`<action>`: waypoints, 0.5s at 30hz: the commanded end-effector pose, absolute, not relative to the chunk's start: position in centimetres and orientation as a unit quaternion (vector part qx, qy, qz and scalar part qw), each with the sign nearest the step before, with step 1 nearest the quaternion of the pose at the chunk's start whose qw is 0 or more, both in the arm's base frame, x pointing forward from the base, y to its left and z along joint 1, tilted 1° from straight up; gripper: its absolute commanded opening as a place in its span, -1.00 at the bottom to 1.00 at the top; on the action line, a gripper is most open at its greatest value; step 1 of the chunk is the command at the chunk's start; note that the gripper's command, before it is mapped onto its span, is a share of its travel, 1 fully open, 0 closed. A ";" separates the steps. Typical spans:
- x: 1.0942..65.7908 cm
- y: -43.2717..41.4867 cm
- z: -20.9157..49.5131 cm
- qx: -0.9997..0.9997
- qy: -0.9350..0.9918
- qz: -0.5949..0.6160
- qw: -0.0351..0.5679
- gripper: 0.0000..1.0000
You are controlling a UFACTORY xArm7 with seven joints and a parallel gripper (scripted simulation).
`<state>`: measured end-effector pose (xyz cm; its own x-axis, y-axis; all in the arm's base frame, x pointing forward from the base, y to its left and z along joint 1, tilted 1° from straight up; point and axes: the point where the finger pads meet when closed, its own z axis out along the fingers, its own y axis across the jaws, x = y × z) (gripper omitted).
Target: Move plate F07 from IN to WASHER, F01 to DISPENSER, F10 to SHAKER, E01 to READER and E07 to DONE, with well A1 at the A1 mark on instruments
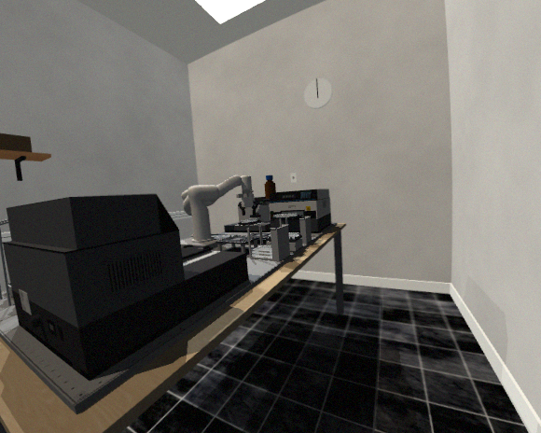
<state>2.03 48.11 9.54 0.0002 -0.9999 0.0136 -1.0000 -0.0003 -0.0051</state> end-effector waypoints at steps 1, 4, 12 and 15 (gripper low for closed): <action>2.0 48.2 10.2 0.707 -0.707 0.006 0.002 1.00; 2.0 48.2 10.6 0.707 -0.707 0.006 0.002 1.00; 2.0 48.2 11.6 0.707 -0.707 0.006 0.002 1.00; 2.0 48.2 11.8 0.707 -0.707 0.006 0.002 1.00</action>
